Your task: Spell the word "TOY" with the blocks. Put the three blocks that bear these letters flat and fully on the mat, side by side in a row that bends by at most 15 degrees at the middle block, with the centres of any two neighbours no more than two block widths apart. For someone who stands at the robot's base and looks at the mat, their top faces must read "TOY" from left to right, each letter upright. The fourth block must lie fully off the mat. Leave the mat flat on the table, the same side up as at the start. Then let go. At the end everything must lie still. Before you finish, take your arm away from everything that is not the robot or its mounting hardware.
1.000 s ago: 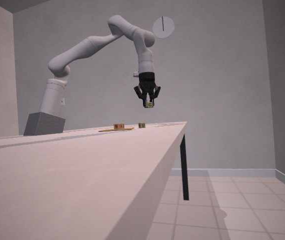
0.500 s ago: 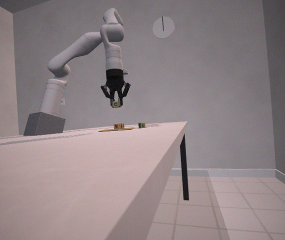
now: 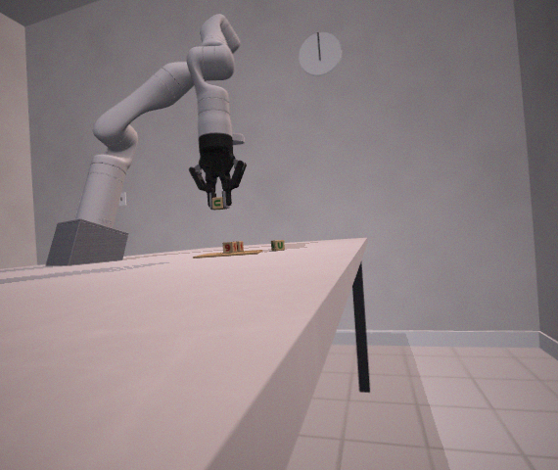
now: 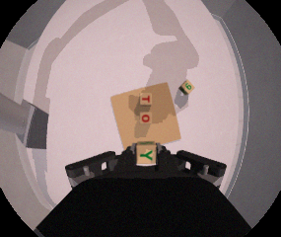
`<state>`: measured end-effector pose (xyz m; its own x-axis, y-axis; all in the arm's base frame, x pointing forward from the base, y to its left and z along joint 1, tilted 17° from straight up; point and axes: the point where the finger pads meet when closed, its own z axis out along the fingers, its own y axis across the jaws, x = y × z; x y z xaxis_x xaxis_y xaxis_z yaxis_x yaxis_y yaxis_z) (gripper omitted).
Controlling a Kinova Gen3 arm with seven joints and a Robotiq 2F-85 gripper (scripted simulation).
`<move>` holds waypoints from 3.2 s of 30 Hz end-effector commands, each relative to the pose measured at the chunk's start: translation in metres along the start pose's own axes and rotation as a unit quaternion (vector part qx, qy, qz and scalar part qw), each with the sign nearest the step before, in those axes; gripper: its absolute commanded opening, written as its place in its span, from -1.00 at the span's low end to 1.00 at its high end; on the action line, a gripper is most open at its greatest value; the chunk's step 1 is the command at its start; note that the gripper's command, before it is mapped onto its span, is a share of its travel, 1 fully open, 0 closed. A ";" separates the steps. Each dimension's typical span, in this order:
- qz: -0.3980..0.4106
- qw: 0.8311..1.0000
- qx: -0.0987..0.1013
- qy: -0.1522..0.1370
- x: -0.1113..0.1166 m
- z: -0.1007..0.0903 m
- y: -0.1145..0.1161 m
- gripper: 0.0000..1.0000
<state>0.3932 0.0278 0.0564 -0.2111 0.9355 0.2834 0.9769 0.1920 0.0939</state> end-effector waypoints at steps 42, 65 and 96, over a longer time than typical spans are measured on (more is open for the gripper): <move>0.000 1.000 -0.001 0.000 0.000 0.095 0.001 -0.57; 0.000 1.000 -0.001 0.000 0.000 0.095 0.001 -0.57; 0.000 1.000 -0.001 0.000 0.000 0.098 0.001 -0.57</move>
<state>0.3971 0.0574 -0.0369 -0.2117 0.9353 0.2834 0.9767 0.1921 0.0955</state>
